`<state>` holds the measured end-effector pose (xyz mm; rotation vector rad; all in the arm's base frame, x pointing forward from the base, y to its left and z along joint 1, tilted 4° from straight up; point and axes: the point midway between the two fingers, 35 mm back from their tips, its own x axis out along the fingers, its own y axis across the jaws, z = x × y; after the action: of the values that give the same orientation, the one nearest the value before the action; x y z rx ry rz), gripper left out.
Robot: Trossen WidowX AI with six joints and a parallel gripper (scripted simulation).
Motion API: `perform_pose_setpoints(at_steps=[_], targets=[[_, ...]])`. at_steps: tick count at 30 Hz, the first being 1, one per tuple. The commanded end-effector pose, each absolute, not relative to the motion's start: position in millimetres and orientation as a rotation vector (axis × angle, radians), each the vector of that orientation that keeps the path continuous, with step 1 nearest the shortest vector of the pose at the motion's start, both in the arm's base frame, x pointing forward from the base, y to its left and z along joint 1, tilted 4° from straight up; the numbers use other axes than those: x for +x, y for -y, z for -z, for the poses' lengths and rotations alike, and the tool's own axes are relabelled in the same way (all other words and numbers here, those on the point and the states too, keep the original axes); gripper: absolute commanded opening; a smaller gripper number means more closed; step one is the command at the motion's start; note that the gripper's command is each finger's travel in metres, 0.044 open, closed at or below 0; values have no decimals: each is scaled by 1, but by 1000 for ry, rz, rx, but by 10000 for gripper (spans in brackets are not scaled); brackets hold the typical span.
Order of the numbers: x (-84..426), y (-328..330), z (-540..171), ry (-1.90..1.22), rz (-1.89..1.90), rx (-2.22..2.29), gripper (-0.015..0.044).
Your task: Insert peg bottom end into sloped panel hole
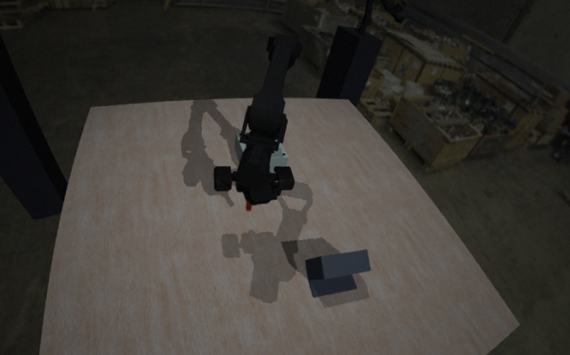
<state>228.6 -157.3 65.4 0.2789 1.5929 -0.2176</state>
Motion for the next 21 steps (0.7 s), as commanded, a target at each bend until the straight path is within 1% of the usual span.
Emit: perform_pose_setpoints(at_steps=[1,21], targets=[[231,157,-67,-1587,229,265,0],[250,147,-52,-1518,277,163,0]])
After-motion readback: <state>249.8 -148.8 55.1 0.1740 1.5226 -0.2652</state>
